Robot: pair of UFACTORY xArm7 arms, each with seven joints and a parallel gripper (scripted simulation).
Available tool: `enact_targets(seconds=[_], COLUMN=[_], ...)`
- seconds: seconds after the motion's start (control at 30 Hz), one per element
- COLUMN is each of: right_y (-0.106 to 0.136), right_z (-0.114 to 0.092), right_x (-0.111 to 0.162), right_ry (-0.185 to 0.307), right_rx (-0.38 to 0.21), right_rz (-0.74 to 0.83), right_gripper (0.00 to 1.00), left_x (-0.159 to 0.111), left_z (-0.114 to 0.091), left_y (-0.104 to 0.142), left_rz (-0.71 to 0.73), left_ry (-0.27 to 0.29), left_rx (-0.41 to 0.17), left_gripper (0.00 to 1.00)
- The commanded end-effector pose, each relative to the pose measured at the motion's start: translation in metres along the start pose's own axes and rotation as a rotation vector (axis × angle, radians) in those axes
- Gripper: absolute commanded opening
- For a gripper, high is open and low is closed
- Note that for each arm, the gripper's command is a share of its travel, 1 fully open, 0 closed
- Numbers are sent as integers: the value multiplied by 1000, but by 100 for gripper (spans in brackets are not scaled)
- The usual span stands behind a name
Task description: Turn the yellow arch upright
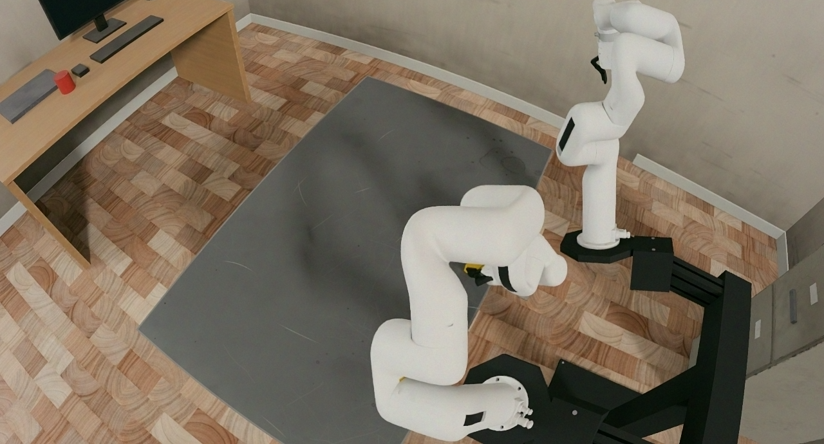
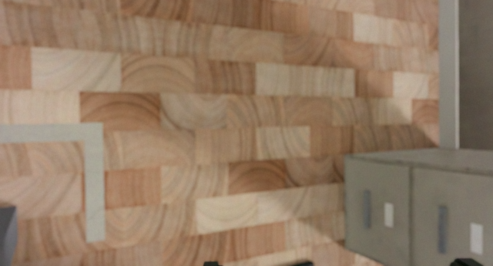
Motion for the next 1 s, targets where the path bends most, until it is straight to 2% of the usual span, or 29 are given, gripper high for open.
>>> enact_targets(seconds=[0.0,0.27,0.53,0.97], right_y=[-1,-1,-1,-1], right_z=[-2,-2,-2,-2], right_x=[1,1,1,1], right_ry=[-1,-1,-1,-1], right_rx=[4,4,4,4], right_rz=[2,2,2,2], right_gripper=[100,100,100,100], left_x=[1,2,5,6], left_z=[-1,-4,-28,-33], left_y=[-1,-3,-26,-30], left_rz=[-2,-2,-2,-2], left_ry=[3,3,3,3], left_rx=[0,0,0,0], left_gripper=[72,72,72,72])
Point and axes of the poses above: on each arm, the point where the finger pads meet when closed, its own z axis out along the fingers, its own x axis across the jaws, y = z × x, the point moved 10 cm from there along -z, back along the fingers, and after that the axes turned 9 degrees about -z, right-handed, at the moved point
